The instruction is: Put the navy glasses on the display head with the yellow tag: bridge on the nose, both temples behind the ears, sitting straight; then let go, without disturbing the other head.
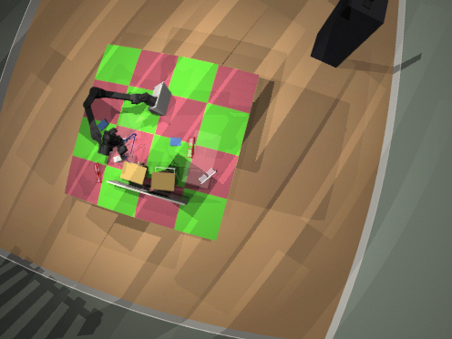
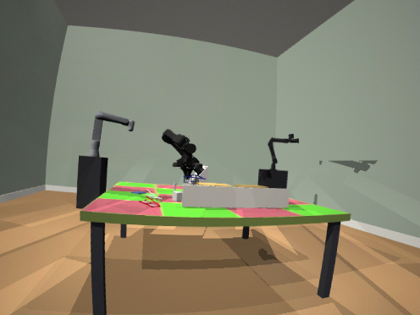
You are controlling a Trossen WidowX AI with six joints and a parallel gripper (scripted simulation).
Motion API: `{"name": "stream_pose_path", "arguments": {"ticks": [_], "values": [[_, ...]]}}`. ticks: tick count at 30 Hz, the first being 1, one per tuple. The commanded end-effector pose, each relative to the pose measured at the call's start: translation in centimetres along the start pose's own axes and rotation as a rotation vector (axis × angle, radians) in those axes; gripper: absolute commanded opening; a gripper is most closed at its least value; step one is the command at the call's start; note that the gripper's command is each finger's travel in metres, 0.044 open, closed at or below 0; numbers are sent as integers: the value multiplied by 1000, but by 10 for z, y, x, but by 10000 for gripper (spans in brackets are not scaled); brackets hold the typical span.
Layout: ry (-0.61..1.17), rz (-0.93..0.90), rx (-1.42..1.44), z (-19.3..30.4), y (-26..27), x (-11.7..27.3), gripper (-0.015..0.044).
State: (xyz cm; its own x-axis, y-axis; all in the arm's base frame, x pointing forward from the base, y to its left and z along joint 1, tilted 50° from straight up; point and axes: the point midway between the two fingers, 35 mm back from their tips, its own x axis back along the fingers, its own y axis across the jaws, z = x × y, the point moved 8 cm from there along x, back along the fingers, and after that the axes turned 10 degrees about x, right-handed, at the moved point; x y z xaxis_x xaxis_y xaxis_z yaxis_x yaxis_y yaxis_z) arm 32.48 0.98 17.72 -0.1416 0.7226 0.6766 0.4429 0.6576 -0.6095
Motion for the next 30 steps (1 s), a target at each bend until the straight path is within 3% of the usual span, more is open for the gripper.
{"name": "stream_pose_path", "arguments": {"ticks": [1, 15, 22, 30], "values": [[-6, -4, -155, -8, -25, 3, 0], [-37, 17, -776, -15, -128, 10, 0], [-39, 18, -805, -15, -132, 6, 0], [-39, 18, -806, -17, -133, -31, 0]]}}
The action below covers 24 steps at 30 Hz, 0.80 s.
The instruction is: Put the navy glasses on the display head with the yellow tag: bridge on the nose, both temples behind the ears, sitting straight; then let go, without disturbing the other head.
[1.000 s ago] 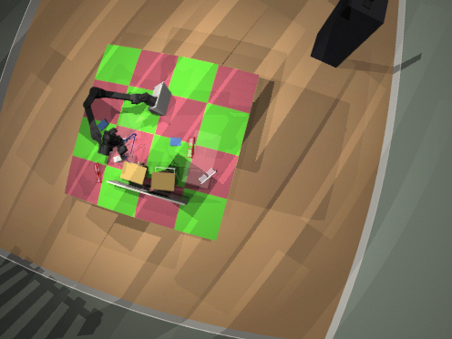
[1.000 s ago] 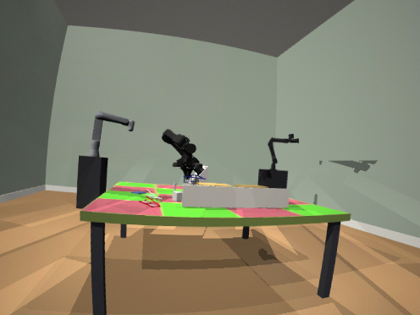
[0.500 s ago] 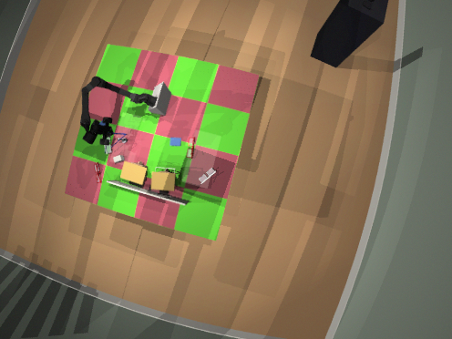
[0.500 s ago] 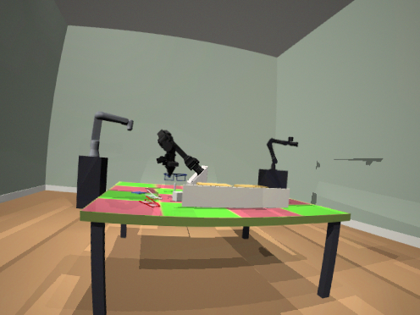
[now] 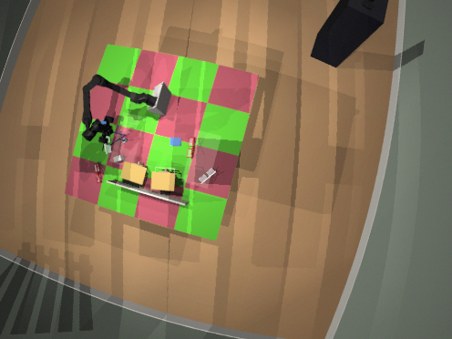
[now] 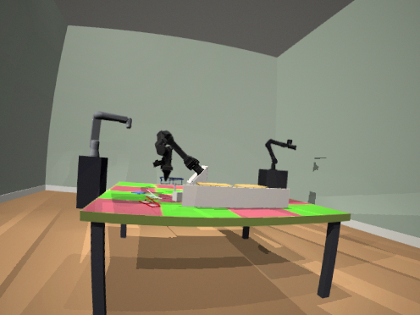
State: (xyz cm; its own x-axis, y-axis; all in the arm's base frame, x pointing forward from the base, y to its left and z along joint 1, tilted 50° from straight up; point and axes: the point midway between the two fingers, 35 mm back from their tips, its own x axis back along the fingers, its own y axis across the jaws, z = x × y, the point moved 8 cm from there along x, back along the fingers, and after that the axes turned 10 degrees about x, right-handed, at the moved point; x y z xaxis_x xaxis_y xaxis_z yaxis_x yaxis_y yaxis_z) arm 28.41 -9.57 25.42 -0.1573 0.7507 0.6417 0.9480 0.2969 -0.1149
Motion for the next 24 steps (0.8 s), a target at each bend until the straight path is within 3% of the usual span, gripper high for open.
{"name": "stream_pose_path", "arguments": {"ticks": [1, 24], "values": [[5, 4, 10, 2, 0, -18, 0], [2, 4, 11, -5, -13, -30, 0]]}}
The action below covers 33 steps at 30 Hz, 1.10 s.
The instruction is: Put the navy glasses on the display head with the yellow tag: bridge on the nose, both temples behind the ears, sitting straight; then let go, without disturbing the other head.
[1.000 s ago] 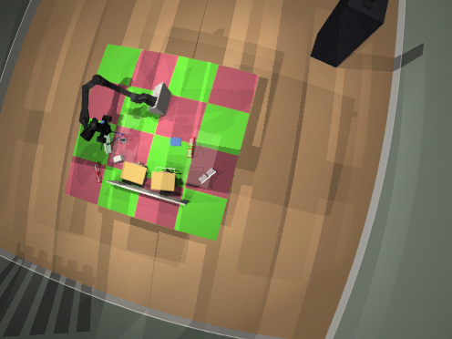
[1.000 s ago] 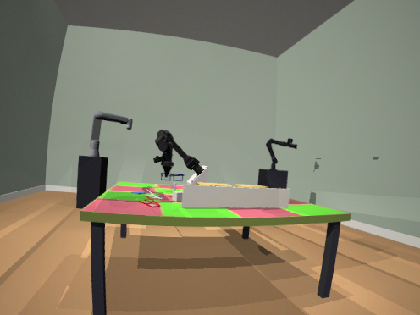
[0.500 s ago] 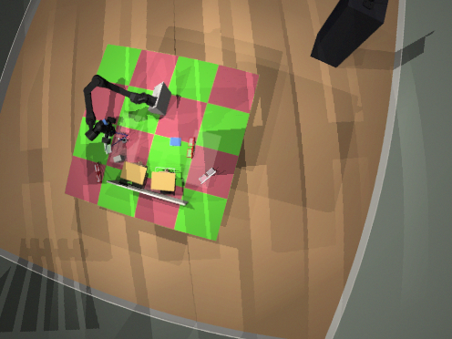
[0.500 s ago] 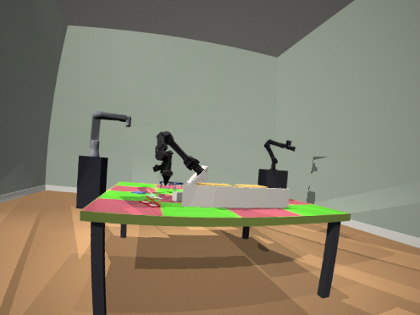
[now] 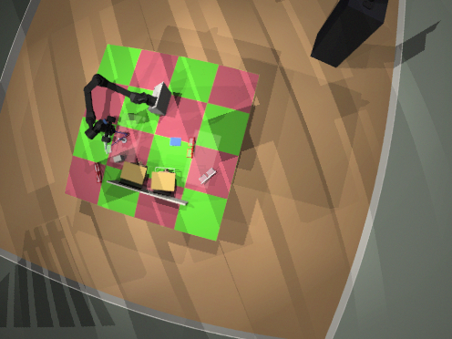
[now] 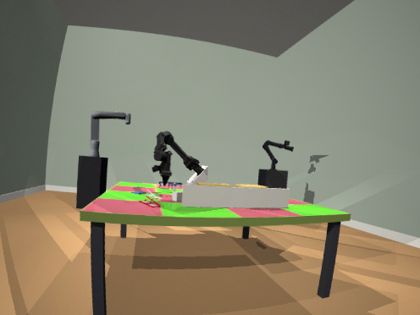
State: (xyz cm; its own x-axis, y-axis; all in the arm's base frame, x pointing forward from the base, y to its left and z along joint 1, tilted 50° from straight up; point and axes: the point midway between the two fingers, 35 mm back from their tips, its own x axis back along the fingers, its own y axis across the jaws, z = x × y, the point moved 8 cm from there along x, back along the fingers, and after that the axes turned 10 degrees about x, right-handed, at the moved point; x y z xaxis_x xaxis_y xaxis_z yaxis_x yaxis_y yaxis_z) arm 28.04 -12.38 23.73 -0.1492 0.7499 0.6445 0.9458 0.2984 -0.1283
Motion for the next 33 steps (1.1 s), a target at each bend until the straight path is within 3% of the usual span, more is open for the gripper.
{"name": "stream_pose_path", "arguments": {"ticks": [1, 33], "values": [[-3, -3, -1, -2, -4, 1, 0], [-5, -3, -1, -22, -24, 2, 0]]}}
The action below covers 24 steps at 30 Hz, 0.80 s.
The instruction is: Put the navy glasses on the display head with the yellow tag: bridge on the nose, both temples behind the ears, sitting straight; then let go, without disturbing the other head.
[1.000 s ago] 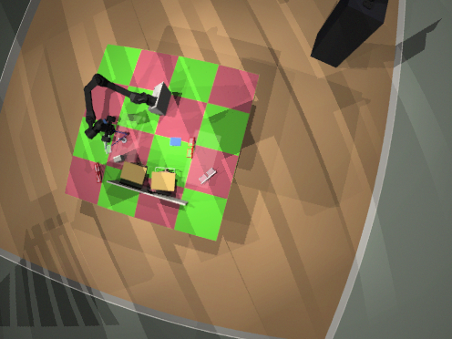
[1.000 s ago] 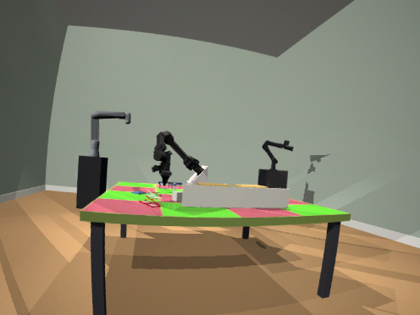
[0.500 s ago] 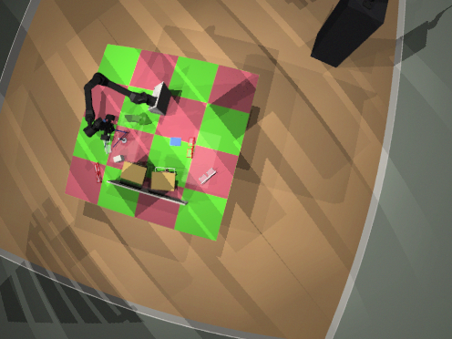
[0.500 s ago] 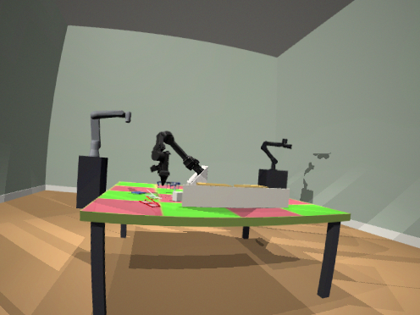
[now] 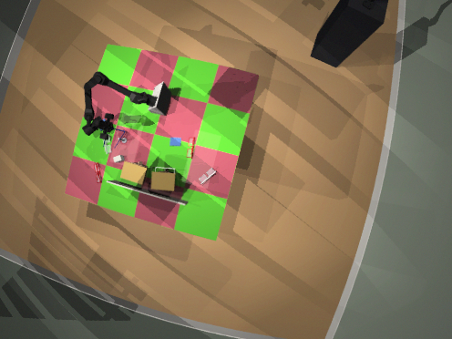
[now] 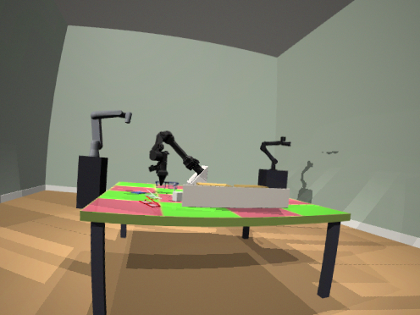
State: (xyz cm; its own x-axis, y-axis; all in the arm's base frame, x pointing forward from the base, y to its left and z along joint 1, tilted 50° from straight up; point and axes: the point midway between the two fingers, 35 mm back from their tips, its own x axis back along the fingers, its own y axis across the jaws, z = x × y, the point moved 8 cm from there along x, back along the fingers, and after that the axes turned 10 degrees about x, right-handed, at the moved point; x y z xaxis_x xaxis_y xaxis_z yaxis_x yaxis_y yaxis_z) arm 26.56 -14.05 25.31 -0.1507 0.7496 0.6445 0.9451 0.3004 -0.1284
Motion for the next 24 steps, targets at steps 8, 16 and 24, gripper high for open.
{"name": "stream_pose_path", "arguments": {"ticks": [8, 16, 24], "values": [[-5, -1, -3, -10, -6, 2, 0], [-6, -1, -3, -16, -9, 2, 0], [-6, -1, -3, -21, -11, 2, 0]]}}
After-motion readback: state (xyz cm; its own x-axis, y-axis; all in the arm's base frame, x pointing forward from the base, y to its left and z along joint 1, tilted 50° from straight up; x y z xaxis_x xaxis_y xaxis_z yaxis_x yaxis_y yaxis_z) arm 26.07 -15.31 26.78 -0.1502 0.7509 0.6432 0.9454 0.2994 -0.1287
